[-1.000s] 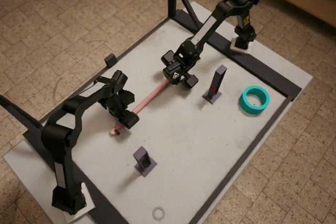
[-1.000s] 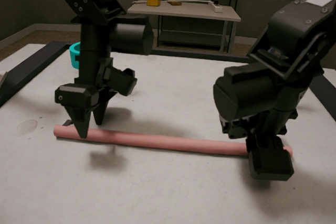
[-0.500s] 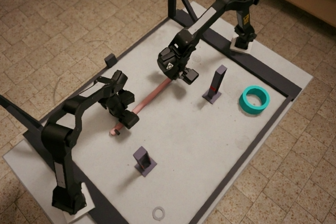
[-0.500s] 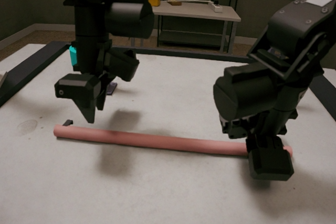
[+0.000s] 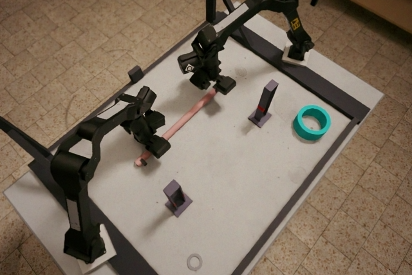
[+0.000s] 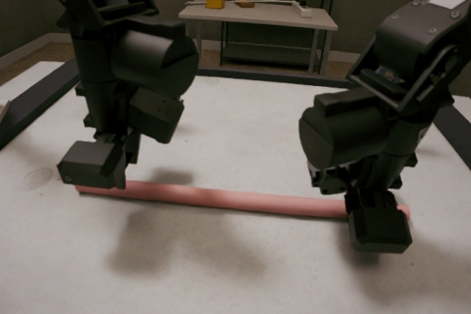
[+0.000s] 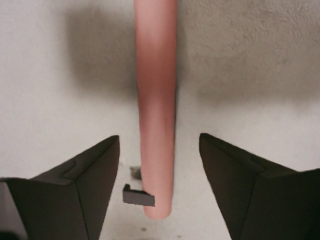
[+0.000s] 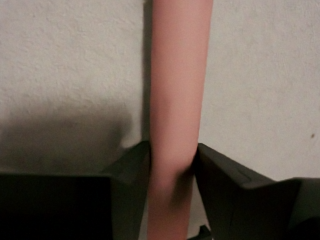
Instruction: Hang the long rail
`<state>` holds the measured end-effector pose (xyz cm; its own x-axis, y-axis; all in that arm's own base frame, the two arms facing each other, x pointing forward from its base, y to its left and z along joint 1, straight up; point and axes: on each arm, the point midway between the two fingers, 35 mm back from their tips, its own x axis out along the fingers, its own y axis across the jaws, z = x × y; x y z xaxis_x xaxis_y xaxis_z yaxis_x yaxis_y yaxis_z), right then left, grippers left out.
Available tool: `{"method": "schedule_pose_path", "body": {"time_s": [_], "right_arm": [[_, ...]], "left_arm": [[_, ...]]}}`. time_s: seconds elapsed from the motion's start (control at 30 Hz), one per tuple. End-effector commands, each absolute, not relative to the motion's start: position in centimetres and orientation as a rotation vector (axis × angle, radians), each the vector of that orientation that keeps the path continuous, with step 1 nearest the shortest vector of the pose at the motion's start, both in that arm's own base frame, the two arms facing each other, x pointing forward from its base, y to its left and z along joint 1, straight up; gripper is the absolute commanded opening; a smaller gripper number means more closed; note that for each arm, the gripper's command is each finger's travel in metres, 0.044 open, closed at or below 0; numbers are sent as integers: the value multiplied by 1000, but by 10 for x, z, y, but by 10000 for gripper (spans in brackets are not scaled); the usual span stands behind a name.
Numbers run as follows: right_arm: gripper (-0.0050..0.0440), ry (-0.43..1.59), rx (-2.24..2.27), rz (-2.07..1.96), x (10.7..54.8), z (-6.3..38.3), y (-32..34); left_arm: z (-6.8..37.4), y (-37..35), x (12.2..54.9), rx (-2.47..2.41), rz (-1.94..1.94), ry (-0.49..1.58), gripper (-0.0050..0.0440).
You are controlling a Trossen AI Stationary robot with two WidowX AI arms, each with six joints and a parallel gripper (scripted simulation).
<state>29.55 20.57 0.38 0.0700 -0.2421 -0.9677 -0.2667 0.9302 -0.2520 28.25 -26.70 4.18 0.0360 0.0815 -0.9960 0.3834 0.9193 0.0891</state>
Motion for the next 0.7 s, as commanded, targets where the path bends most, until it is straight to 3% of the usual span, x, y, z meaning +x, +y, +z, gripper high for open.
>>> {"method": "schedule_pose_path", "body": {"time_s": [0.0,0.67], "right_arm": [[-50,1493,-401,27,299,12,208],[-50,1493,-401,27,299,12,208]], "left_arm": [[41,-265,284,377,-230,1520,225],[13,-262,285,378,-234,1522,225]]}}
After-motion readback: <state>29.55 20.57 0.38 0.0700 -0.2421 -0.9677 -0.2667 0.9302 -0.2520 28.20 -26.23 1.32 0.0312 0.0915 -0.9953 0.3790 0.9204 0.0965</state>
